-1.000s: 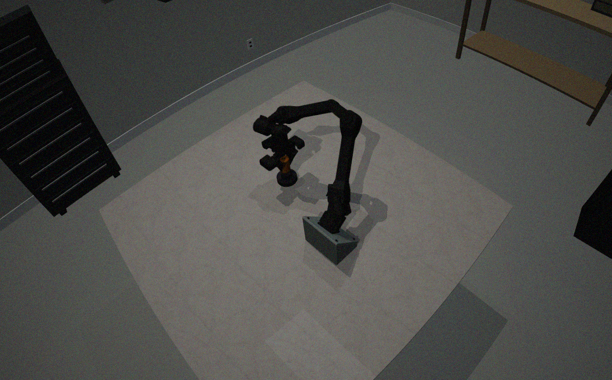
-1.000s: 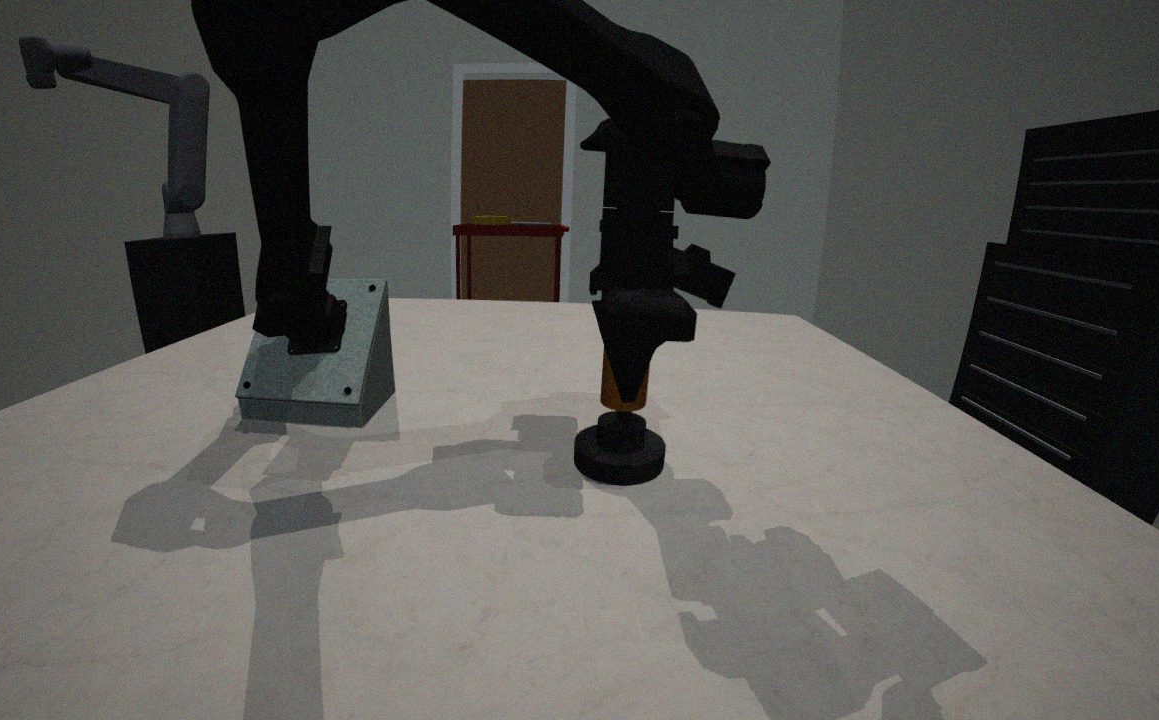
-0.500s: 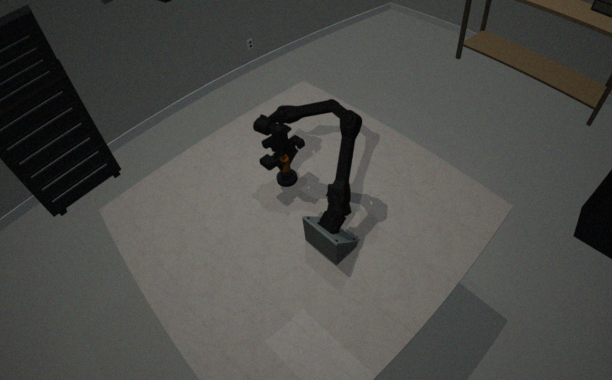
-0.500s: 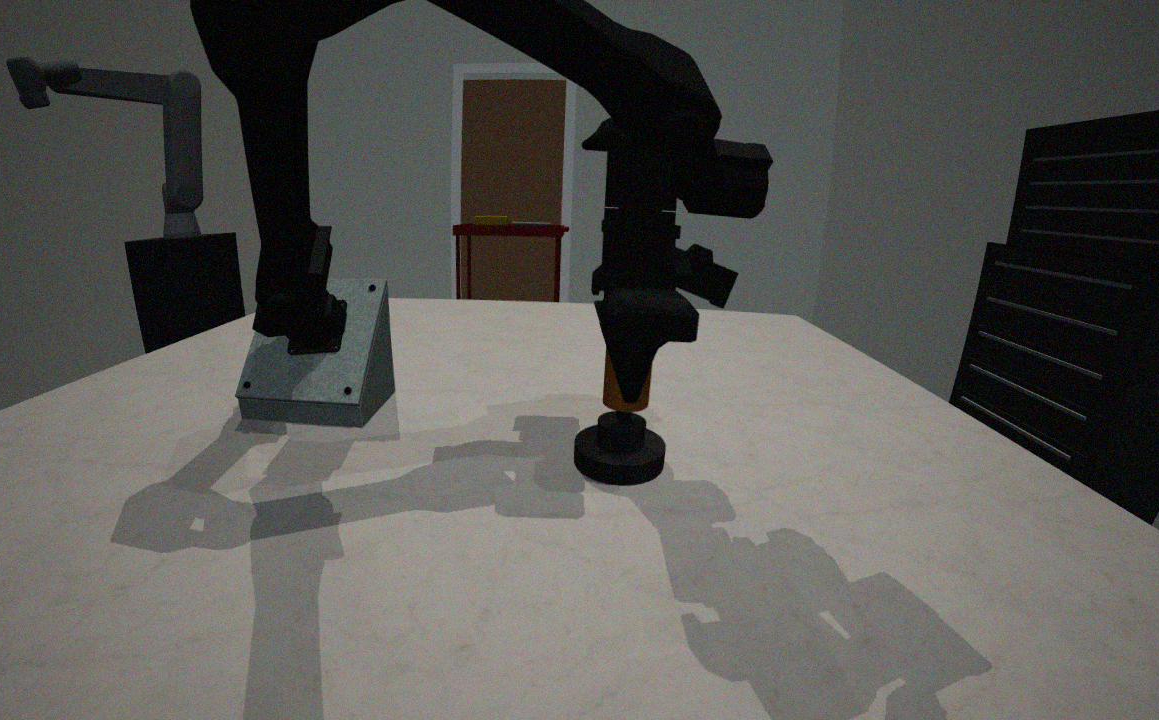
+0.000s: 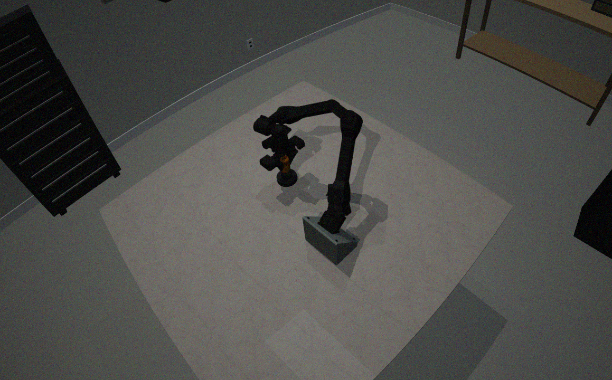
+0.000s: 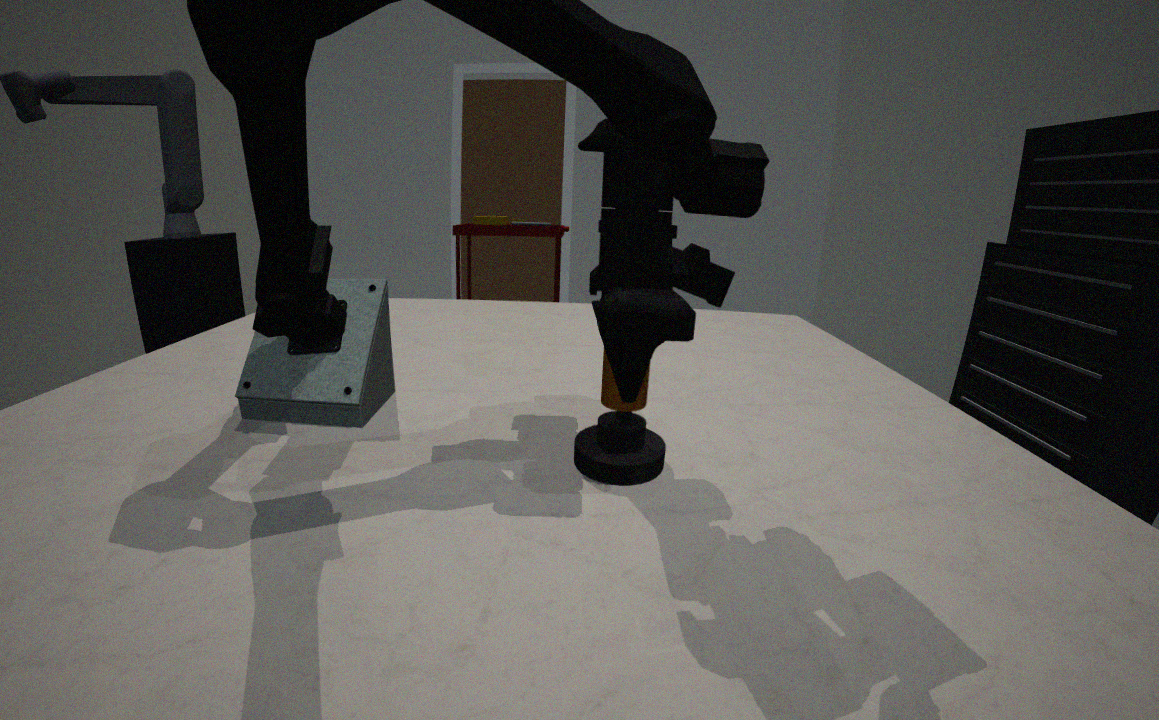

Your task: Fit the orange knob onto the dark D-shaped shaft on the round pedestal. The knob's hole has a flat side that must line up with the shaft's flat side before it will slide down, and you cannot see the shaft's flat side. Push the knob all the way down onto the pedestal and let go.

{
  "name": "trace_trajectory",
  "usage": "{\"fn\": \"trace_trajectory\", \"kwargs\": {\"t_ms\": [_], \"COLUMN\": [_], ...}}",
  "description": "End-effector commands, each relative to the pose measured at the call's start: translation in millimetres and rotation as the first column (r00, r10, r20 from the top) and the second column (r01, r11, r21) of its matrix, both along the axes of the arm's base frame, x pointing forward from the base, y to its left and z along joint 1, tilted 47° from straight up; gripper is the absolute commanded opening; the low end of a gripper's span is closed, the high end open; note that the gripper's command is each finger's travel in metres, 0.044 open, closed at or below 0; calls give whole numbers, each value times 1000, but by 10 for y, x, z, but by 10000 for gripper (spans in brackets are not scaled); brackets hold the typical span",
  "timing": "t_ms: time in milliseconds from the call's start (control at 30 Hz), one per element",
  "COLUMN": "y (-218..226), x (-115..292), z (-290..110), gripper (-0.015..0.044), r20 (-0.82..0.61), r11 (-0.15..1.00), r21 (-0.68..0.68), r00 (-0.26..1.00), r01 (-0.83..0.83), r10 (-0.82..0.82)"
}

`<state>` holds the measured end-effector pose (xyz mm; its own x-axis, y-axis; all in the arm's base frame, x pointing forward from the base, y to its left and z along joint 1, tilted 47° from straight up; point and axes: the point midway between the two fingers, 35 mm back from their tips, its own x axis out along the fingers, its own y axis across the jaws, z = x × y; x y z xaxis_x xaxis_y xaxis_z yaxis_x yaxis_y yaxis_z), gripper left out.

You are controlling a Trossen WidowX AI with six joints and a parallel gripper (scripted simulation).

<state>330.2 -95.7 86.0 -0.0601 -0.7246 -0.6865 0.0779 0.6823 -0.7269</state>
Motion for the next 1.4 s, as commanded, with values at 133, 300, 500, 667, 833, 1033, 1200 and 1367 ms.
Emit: {"fn": "trace_trajectory", "kwargs": {"t_ms": [133,300,500,667,833,1033,1200,1367], "y": [15,35,24,0,6,13,14,14], "x": [-19,-26,-13,13,39,39,28,10], "z": [11,31,28,26,23,13,10,11], "gripper": [0,0,0,0,0,0,0,0], "r20": [-3,-10,-146,-153,-153,-153,-153,-153], "r11": [1000,1000,991,990,990,990,990,990], "r21": [-1,0,21,23,23,23,23,23], "r00": [1000,1000,980,978,978,978,978,978], "r01": [1,-5,-134,-141,-141,-141,-141,-141], "r10": [-1,5,136,143,143,143,143,143]}}
